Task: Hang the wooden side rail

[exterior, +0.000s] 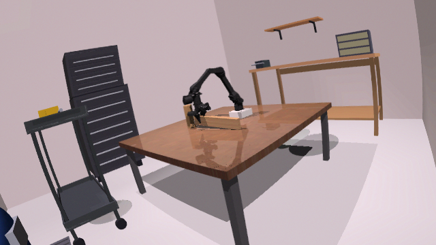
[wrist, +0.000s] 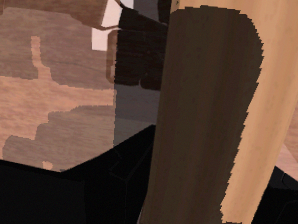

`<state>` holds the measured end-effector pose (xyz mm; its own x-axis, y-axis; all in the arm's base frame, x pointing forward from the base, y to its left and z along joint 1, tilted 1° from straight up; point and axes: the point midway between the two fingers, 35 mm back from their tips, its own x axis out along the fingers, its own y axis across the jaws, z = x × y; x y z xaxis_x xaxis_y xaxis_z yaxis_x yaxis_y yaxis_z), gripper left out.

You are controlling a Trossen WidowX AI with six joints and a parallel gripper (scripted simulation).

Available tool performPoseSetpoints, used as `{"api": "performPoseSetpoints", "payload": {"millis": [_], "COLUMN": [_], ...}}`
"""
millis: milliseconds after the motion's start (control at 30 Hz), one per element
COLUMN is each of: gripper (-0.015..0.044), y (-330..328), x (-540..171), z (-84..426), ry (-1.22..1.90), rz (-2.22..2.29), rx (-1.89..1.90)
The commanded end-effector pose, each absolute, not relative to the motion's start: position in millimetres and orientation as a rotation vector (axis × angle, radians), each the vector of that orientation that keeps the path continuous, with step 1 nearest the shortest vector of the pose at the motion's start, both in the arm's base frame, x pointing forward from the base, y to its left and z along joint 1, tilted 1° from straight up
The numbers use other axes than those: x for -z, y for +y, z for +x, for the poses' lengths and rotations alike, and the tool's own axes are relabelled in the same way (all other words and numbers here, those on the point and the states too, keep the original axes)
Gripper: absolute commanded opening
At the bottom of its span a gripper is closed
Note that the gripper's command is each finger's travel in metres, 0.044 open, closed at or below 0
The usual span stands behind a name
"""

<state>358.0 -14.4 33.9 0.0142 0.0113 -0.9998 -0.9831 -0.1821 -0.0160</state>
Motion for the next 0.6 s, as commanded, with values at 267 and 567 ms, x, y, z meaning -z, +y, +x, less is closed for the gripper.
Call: {"api": "performPoseSetpoints", "payload": {"millis": [267,567], "gripper": [0.0000,0.0000], "y": [-15.4,-16.2], "x": [-36.6,-35.7], "z": [361.6,362.5], "ry": [1.087,1.087], "rz": [-1.350,-1.350], "rx": [-1.329,-1.329]}}
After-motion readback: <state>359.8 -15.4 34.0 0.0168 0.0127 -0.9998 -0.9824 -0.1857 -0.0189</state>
